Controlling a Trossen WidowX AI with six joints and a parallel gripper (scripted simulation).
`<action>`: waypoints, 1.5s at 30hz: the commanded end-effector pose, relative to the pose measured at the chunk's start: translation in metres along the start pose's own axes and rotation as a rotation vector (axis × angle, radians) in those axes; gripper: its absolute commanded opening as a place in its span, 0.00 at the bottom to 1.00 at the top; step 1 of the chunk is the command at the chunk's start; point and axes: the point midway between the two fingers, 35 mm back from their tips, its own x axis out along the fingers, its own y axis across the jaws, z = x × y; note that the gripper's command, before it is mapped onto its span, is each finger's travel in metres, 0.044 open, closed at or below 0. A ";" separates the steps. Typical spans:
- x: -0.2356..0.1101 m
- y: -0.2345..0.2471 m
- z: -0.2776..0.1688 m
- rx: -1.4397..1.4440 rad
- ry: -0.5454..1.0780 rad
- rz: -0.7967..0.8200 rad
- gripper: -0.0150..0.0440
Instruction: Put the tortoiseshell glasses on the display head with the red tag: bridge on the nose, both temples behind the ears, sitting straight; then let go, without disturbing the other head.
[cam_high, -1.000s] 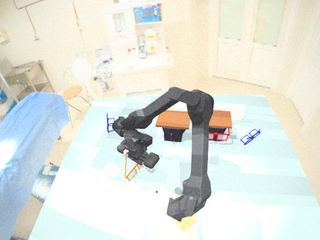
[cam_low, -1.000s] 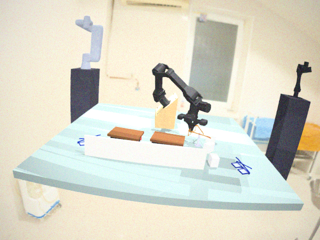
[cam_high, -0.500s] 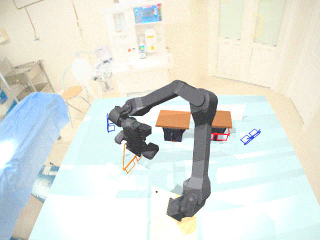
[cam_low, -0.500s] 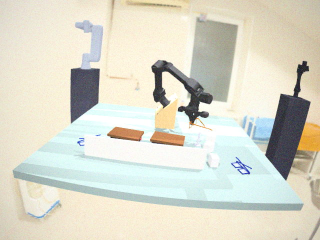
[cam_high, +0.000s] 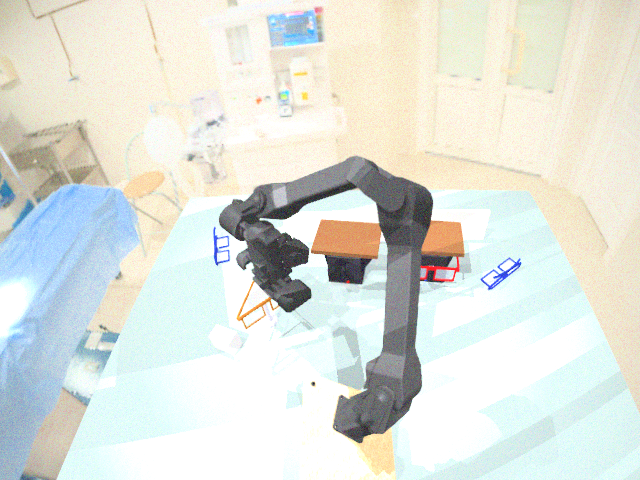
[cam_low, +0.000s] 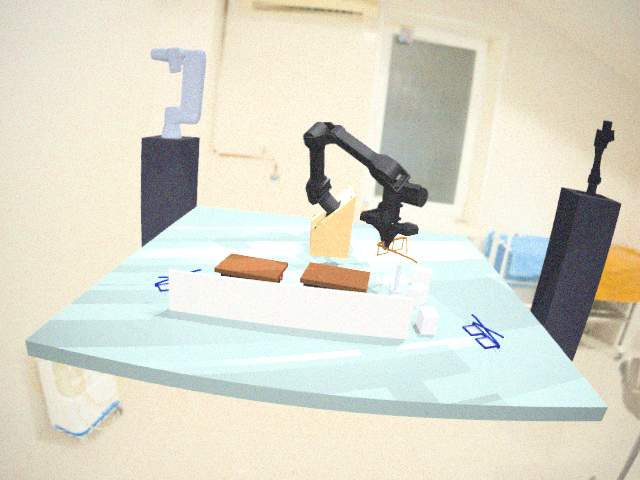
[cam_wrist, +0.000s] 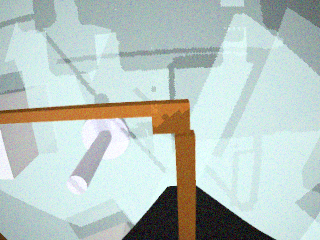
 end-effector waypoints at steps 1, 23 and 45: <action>0.000 0.009 0.009 0.140 -0.006 -0.001 0.25; 0.061 0.014 0.016 0.233 -0.009 -0.003 0.25; 0.061 0.000 0.021 0.232 -0.010 -0.003 0.25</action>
